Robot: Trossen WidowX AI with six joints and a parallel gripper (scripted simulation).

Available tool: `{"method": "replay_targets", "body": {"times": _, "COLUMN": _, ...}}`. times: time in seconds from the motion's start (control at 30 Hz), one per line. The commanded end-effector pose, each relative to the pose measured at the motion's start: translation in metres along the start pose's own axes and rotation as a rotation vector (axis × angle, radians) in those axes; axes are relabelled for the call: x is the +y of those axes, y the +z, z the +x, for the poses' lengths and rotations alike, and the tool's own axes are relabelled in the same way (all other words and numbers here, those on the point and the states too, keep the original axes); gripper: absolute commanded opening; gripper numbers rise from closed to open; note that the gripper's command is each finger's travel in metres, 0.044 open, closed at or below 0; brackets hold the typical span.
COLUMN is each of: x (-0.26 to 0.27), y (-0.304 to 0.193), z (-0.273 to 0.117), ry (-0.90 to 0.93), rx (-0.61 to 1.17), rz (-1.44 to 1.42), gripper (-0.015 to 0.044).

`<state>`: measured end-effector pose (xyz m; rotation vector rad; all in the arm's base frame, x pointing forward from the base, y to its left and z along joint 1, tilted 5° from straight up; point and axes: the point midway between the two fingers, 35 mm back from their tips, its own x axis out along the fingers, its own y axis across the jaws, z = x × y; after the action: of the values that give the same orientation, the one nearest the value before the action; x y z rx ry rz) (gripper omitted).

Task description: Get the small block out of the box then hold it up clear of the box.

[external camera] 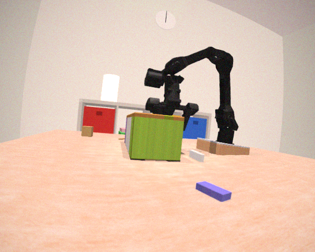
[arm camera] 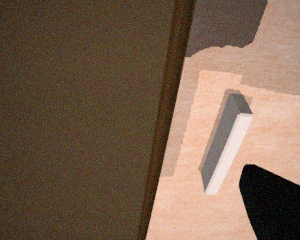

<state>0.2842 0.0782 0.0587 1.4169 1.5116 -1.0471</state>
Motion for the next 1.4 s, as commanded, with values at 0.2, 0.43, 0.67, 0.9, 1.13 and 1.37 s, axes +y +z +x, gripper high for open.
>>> {"method": "replay_targets", "body": {"times": 0.2, "x": -0.001, "y": -0.023, "z": 0.009, "ry": -0.002, "rx": 0.008, "rz": 0.005, "gripper": 0.04}}
{"method": "replay_targets", "body": {"times": 0.43, "x": -0.001, "y": -0.036, "z": 0.013, "ry": -0.002, "rx": 0.009, "rz": 0.005, "gripper": 0.04}}
{"method": "replay_targets", "body": {"times": 0.67, "x": 0.001, "y": -0.047, "z": -0.027, "ry": -0.002, "rx": 0.005, "rz": 0.001, "gripper": 0.04}}
{"method": "replay_targets", "body": {"times": 0.9, "x": -0.001, "y": -0.052, "z": -0.048, "ry": -0.003, "rx": 0.004, "rz": -0.001, "gripper": 0.04}}
{"method": "replay_targets", "body": {"times": 1.13, "x": -0.003, "y": -0.059, "z": -0.042, "ry": 0.024, "rx": -0.052, "rz": -0.506, "gripper": 0.0285}}
{"method": "replay_targets", "body": {"times": 1.37, "x": -0.01, "y": -0.072, "z": -0.041, "ry": 0.011, "rx": -0.16, "rz": -1.295, "gripper": 0.0285}}
